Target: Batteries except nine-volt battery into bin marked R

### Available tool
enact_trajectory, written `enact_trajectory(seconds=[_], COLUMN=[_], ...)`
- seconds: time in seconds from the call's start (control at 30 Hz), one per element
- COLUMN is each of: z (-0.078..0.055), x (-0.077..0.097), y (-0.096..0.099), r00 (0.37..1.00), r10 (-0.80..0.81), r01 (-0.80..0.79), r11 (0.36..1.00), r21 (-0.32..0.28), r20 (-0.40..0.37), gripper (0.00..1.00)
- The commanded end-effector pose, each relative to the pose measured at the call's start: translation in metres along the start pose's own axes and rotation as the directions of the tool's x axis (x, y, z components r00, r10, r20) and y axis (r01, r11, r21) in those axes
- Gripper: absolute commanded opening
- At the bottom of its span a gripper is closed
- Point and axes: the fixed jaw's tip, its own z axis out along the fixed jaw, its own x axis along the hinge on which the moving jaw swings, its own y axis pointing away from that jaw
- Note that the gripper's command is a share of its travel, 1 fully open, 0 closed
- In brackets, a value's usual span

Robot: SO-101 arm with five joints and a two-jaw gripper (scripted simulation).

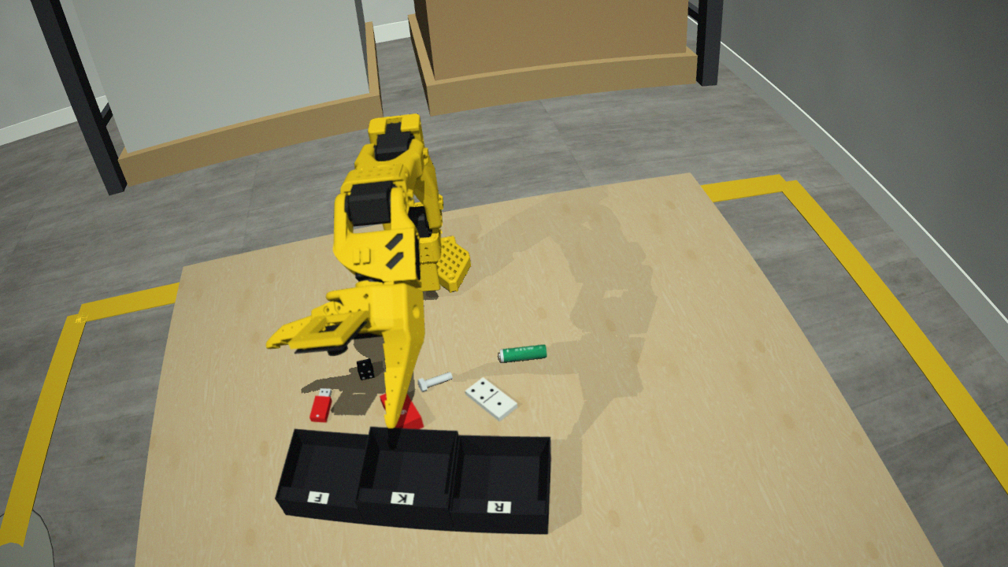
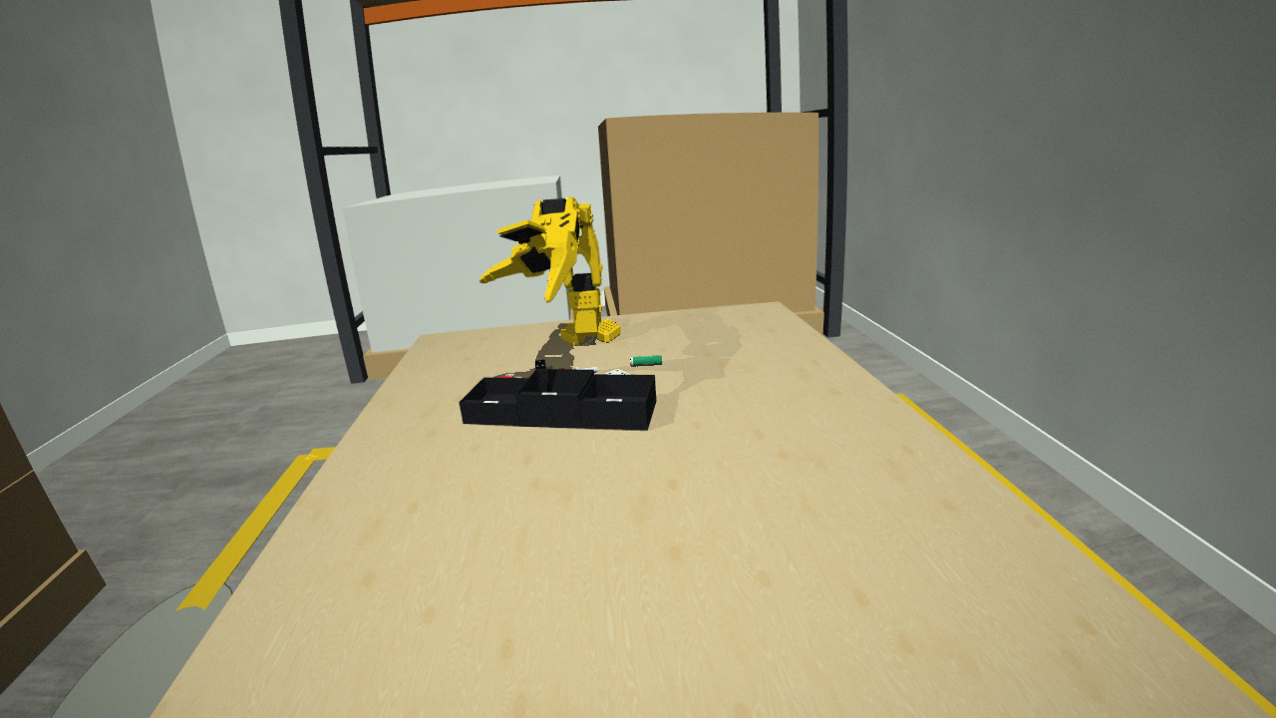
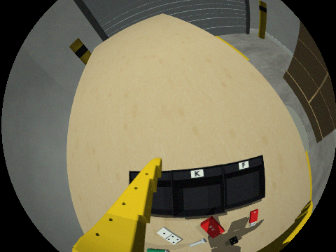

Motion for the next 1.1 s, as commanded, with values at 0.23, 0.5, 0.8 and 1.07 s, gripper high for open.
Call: enact_trajectory(seconds=[0.23,0.5,0.8,1.07], z=[-0.006,-0.007,-0.013,-0.017], x=[0.000,0.009,0.024,0.031], y=[-0.033,-0.056,-0.086,-0.099], r00=[0.997,0.988,0.960,0.941], r10=[-0.030,-0.038,-0.032,-0.023], r01=[0.036,0.061,0.095,0.109], r11=[0.995,0.986,0.972,0.965], r21=[0.095,0.154,0.217,0.239], r20=[-0.066,-0.153,-0.277,-0.337], gripper=[0.66,0.49,0.26,0.15])
